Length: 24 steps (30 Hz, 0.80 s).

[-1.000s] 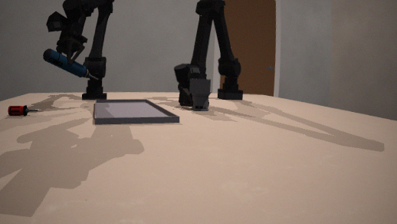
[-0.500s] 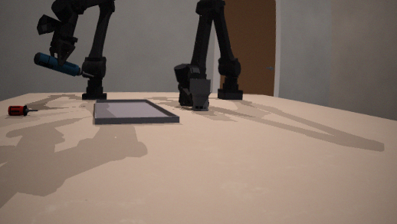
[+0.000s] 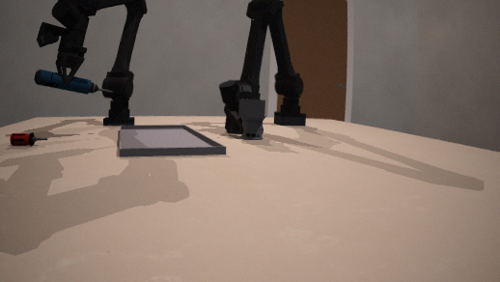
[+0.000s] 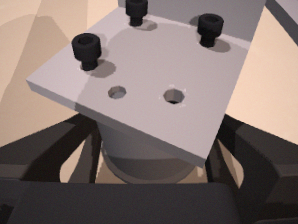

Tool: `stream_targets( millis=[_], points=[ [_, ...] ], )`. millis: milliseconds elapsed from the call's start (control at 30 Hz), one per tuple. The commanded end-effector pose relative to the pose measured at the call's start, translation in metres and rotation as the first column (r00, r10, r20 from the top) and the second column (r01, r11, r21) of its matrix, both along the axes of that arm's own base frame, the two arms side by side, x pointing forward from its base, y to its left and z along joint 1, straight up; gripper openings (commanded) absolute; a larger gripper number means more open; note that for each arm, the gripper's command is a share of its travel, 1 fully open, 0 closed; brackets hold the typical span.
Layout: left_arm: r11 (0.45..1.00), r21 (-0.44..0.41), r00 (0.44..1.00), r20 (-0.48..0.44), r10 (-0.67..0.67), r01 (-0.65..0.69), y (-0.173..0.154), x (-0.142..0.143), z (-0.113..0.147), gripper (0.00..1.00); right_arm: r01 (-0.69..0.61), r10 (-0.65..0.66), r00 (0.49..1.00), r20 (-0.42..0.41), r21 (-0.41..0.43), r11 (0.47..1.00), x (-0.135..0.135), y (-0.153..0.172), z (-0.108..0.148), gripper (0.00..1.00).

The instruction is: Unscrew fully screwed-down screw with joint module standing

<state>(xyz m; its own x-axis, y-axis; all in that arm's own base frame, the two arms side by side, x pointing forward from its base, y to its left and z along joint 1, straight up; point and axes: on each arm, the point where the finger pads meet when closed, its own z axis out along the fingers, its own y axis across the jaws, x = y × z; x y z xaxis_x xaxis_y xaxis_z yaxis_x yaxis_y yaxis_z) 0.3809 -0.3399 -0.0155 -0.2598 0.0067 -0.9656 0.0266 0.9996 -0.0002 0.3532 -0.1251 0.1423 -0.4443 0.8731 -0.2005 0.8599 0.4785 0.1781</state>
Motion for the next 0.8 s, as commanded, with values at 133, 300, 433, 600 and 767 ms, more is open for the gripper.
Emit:
stream_targets(
  millis=[133,300,433,600,767],
  points=[
    [1.0,0.012,1.0,-0.001,-0.014,0.014,-0.002,-0.007,-0.009,0.59,0.113,-0.113,0.993,0.038,0.007,0.994,0.009,-0.029,0.042,0.42],
    [1.0,0.012,1.0,-0.001,-0.014,0.014,-0.002,-0.007,-0.009,0.59,0.144,-0.144,0.99,0.007,0.02,0.989,0.004,-0.035,0.037,0.42],
    [1.0,0.012,1.0,-0.001,-0.014,0.014,-0.002,-0.007,-0.009,0.59,0.206,-0.205,0.978,-0.039,0.04,0.978,-0.008,-0.045,0.034,0.42],
    [1.0,0.012,1.0,-0.001,-0.014,0.014,-0.002,-0.007,-0.009,0.59,0.283,-0.278,0.957,-0.084,0.057,0.957,-0.024,-0.058,0.035,0.42],
    [1.0,0.012,1.0,-0.001,-0.014,0.014,-0.002,-0.007,-0.009,0.59,0.286,-0.282,0.956,-0.077,0.056,0.956,-0.025,-0.057,0.042,0.42]
  ],
)
